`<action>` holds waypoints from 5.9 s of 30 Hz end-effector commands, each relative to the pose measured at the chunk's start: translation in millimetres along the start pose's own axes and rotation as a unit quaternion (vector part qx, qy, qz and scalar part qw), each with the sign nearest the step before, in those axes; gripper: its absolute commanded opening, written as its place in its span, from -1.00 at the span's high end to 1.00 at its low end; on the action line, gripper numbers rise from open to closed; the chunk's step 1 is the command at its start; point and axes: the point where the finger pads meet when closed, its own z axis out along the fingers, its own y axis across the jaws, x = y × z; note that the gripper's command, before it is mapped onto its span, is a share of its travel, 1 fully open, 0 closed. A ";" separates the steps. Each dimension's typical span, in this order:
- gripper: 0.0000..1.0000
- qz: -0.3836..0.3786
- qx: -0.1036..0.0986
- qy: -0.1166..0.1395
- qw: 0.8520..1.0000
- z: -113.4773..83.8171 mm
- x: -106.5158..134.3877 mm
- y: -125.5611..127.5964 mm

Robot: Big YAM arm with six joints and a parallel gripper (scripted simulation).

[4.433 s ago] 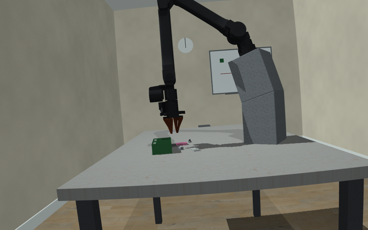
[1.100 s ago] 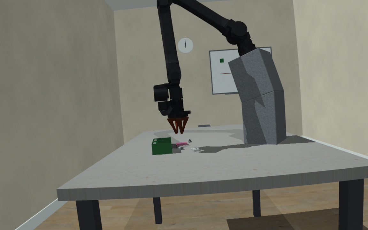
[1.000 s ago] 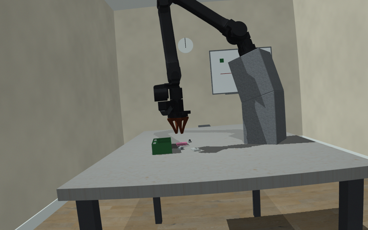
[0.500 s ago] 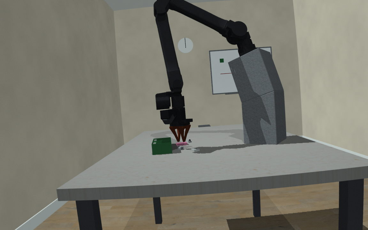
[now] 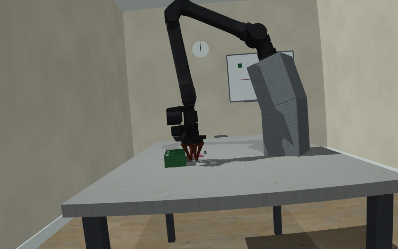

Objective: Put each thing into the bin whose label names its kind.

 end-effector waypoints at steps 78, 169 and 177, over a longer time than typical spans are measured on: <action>0.81 -0.005 -0.008 0.004 1.000 -53.2 4.3 13.6; 0.81 -0.005 -0.008 0.004 1.000 -50.6 -0.1 12.8; 0.81 -0.005 -0.008 0.004 1.000 -50.7 0.1 13.0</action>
